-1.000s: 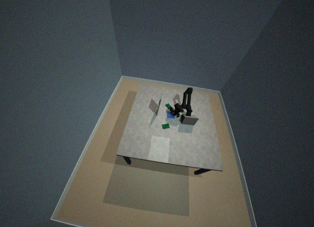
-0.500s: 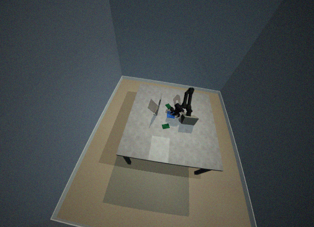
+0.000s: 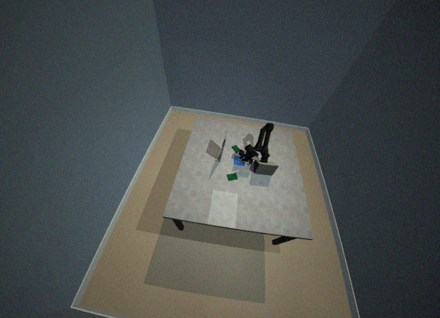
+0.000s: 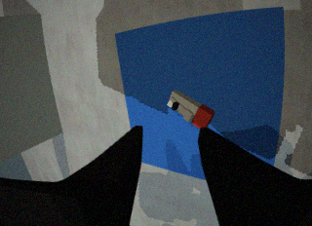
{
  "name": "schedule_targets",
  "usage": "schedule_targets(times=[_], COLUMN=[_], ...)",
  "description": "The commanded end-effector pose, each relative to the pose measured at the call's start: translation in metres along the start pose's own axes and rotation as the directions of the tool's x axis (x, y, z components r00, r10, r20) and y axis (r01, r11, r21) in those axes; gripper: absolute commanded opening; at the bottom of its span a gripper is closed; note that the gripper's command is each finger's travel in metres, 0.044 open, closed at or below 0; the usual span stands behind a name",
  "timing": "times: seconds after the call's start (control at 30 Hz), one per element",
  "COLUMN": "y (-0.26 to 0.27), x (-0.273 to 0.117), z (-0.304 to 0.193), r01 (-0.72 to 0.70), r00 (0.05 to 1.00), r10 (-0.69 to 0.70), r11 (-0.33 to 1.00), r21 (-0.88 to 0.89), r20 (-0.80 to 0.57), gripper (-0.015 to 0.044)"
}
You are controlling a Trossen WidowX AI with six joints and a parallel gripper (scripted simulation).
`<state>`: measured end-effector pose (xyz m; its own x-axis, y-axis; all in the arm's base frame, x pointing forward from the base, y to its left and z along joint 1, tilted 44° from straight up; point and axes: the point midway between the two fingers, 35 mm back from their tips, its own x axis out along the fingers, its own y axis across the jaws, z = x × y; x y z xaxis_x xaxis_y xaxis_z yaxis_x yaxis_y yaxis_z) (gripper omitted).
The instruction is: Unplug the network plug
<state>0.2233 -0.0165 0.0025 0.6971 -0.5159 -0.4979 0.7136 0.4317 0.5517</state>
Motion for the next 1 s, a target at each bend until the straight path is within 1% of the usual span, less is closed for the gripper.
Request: schedule_targets(times=[0.0,0.97], y=[0.001,0.009], x=[-0.002,-0.014], z=[0.001,-0.007], r01=[-0.003,0.012], r00=[1.000,1.000], r10=[0.003,-0.012], r11=[1.000,1.000], r21=[0.006,0.010], r20=[0.004,-0.011], gripper=[0.0156,0.0156])
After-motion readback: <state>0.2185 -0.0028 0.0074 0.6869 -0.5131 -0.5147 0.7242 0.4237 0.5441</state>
